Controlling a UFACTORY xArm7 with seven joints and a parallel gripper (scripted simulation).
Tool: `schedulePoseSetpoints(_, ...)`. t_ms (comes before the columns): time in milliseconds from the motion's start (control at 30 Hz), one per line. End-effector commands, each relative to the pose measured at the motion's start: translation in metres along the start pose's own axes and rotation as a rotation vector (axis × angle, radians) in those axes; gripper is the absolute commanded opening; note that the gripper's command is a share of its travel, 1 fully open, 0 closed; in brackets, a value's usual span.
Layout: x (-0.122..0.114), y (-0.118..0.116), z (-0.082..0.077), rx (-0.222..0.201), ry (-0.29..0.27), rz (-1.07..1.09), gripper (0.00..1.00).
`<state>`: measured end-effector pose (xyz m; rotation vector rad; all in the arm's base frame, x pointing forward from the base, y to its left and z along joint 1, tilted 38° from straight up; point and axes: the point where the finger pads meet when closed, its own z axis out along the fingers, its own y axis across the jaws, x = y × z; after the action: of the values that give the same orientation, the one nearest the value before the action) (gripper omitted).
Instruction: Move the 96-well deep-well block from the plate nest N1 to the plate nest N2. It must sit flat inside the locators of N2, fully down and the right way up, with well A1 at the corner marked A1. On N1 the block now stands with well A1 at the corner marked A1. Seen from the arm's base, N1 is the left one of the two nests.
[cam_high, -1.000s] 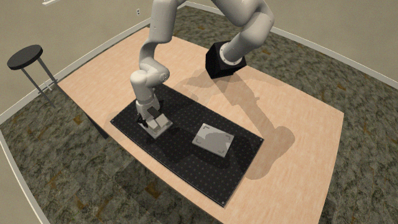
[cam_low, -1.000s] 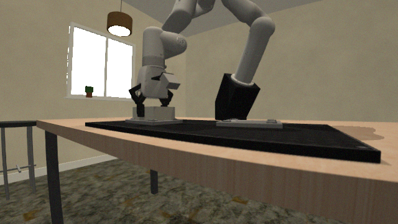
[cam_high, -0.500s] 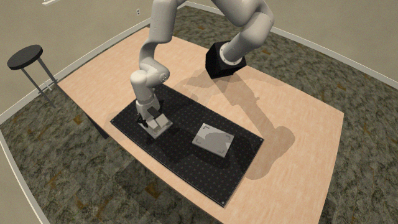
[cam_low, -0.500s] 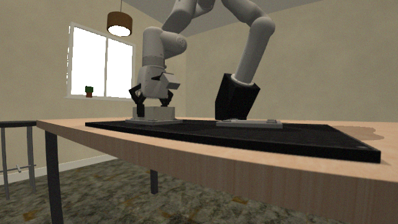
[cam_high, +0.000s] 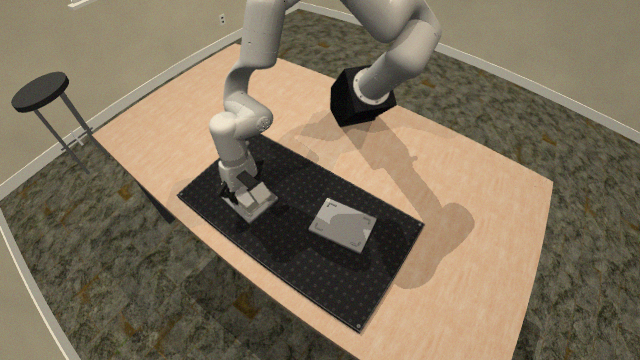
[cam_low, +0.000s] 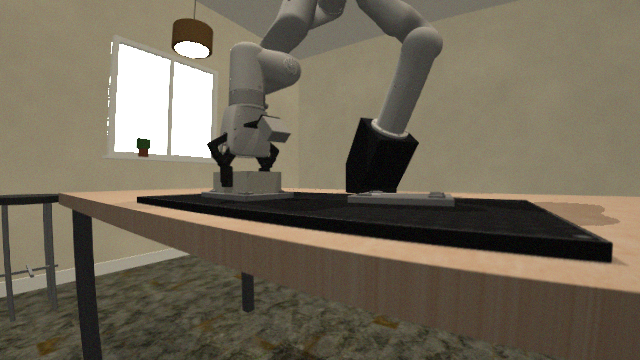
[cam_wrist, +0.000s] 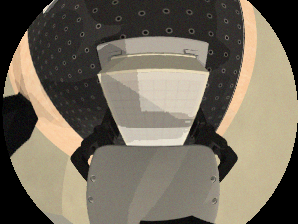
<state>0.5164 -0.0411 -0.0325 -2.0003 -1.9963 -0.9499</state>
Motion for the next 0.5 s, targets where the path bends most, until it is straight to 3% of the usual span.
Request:
schedulePoseSetpoints(0, -0.002, 0.002, -0.01, -0.004, -0.003, 0.0, 1.0)
schedulePoseSetpoints(467, -0.002, 0.002, -0.042, -0.004, -0.003, 0.001, 1.0)
